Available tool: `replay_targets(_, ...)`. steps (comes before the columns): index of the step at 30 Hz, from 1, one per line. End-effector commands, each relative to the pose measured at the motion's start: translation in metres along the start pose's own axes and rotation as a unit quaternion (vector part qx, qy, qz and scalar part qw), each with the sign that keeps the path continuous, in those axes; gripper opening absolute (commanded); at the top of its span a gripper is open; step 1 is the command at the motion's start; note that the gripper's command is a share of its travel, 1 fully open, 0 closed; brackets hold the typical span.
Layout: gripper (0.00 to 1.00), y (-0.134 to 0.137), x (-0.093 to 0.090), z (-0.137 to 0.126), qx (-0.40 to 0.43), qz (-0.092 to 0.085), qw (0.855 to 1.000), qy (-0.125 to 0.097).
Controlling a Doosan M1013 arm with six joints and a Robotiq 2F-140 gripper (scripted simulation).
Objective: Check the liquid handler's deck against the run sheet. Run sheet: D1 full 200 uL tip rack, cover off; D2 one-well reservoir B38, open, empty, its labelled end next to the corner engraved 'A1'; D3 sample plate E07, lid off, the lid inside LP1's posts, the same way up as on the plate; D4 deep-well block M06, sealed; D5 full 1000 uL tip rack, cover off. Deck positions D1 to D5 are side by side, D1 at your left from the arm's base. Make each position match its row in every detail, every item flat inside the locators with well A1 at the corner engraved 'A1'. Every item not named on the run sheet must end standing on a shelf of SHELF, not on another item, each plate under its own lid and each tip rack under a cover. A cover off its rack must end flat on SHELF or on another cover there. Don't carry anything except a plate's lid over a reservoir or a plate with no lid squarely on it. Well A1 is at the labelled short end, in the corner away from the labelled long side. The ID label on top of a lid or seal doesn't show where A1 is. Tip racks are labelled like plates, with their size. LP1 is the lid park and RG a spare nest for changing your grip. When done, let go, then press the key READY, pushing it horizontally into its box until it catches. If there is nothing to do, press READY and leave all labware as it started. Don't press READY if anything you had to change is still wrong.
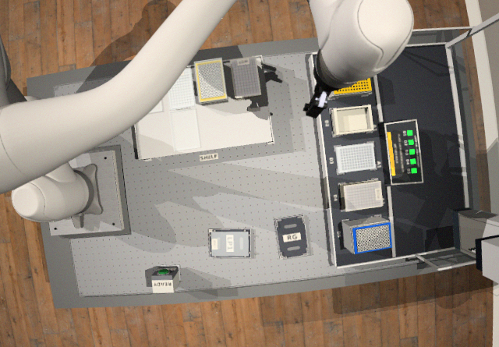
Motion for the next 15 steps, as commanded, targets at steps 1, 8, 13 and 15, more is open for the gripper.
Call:
replay_targets(1,0.66,0.011,0.001,0.006,0.005,-0.001,1.000,0.000)
replay_targets(8,0.66,0.032,0.001,0.020,0.005,-0.001,1.000,0.000)
replay_targets(13,0.66,0.051,0.001,0.032,0.005,-0.001,1.000,0.000)
replay_targets(15,0.66,0.054,0.001,0.027,0.015,-0.001,1.000,0.000)
Point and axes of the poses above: the point where the finger pads meet when closed, its own x axis back along the fingers, its own y axis across the jaws, z = x × y, the point moved 3 cm from there along x, back along the fingers, and after that the axes turned 9 degrees about -x, right-handed, at the moved point
